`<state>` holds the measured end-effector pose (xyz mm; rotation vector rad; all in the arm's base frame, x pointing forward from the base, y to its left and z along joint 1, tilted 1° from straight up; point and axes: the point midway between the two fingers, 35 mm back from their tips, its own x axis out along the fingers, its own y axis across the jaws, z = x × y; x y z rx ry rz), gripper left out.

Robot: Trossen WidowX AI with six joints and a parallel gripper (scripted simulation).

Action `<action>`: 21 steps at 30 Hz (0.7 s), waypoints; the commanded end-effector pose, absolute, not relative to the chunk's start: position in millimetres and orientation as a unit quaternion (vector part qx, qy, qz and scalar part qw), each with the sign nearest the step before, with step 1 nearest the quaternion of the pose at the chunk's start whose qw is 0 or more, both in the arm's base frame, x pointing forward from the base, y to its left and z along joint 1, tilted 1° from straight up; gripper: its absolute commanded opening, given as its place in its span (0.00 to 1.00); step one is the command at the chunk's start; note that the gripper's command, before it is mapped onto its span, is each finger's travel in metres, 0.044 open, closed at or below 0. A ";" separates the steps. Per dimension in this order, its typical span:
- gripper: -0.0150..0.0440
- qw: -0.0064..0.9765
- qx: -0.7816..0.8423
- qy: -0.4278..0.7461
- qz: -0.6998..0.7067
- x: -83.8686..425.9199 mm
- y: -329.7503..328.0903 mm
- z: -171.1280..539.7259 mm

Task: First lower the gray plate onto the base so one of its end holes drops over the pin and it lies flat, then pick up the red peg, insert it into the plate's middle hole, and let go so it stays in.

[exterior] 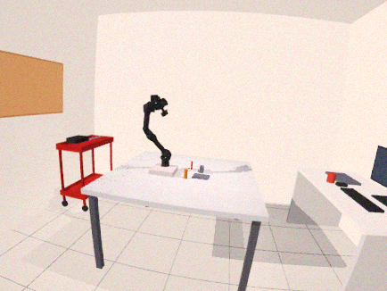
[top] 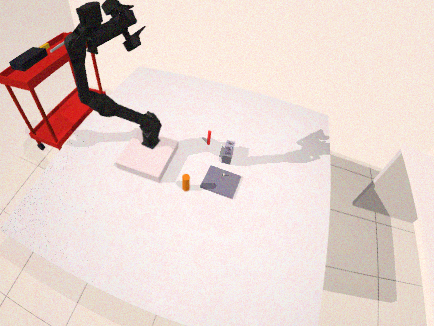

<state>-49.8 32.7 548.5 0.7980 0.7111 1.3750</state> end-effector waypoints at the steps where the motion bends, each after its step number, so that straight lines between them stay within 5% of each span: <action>1: 0.98 0.644 0.350 0.312 0.604 -49.8 32.7 548.5; 21: 1.00 0.702 0.415 0.541 0.205 137.2 206.1 428.7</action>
